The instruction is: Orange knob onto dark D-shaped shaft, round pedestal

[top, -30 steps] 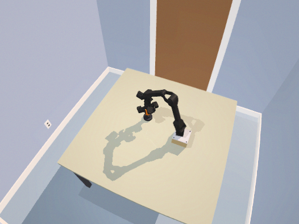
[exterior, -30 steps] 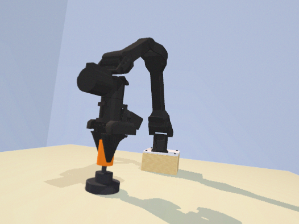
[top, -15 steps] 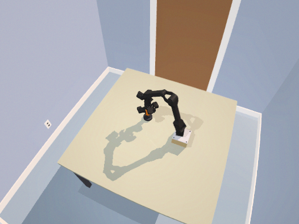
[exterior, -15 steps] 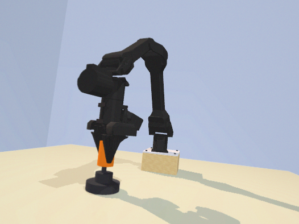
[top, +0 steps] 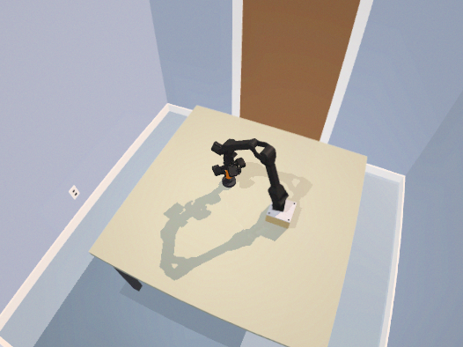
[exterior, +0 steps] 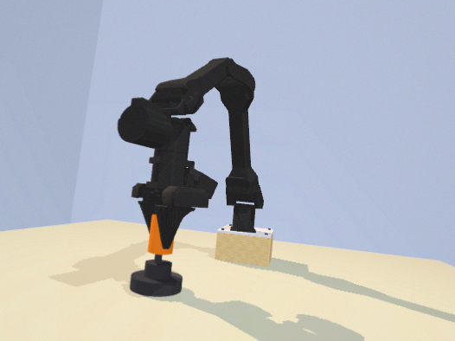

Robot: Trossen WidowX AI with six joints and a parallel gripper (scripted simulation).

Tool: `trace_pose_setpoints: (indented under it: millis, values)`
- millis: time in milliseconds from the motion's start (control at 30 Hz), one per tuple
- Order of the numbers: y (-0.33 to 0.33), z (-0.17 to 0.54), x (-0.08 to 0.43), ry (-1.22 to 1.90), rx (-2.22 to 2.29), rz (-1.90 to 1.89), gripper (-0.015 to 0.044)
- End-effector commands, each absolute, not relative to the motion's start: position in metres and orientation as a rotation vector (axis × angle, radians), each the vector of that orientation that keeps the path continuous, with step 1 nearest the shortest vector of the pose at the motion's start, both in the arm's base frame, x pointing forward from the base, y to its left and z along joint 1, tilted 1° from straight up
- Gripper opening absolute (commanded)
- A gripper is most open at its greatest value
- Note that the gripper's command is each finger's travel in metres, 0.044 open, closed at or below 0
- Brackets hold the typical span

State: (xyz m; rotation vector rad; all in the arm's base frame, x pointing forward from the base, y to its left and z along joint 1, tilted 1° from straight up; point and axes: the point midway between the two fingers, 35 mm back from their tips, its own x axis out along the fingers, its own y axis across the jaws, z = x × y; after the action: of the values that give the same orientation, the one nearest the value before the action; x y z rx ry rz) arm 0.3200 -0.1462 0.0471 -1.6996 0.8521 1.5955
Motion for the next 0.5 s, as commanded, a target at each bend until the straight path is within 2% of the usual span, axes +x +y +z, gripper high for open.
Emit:
trace_pose_setpoints:
  millis: [0, 467]
  values:
    - [-0.1463, 0.0467, 0.3201, 0.858, -1.695, 1.59, 0.0]
    - [-0.1463, 0.0462, 0.3201, 0.84, -1.714, 1.609, 0.0]
